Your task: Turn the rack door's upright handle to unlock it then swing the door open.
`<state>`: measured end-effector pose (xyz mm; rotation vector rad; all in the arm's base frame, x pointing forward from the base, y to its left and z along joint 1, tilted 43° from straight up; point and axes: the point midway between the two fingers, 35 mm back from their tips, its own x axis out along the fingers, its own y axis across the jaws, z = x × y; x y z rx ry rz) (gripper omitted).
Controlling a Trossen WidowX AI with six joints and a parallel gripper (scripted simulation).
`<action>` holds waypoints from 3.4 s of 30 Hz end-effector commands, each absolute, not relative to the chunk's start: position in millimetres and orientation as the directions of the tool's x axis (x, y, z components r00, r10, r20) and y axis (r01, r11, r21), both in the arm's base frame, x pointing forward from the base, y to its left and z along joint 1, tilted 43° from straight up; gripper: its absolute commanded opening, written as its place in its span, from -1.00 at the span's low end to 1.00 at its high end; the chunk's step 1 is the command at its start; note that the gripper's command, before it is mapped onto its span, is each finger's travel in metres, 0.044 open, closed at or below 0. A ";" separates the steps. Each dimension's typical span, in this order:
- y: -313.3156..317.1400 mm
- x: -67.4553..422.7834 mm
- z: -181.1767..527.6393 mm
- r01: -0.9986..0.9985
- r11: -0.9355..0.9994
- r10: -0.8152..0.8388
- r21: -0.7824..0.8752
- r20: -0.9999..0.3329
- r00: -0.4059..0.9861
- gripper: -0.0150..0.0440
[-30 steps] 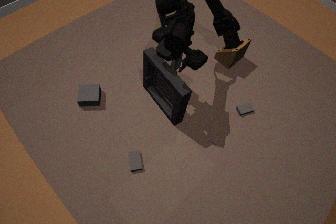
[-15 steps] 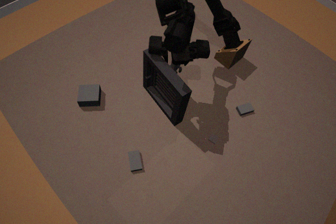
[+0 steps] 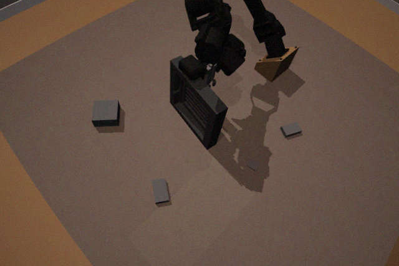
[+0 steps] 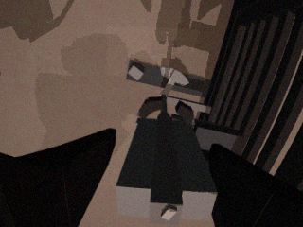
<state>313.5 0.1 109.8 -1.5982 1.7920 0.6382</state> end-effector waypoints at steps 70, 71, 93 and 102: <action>27.8 283.7 86.7 -0.713 0.542 -0.671 -0.444 -0.739 -0.051 -0.46; 29.0 282.8 85.7 -0.702 0.551 -0.671 -0.452 -0.739 -0.051 -0.46; 58.0 268.2 60.4 -0.424 0.686 -0.670 -0.591 -0.741 -0.051 -0.46; 70.8 266.1 49.0 -0.295 0.720 -0.669 -0.629 -0.742 -0.051 -0.46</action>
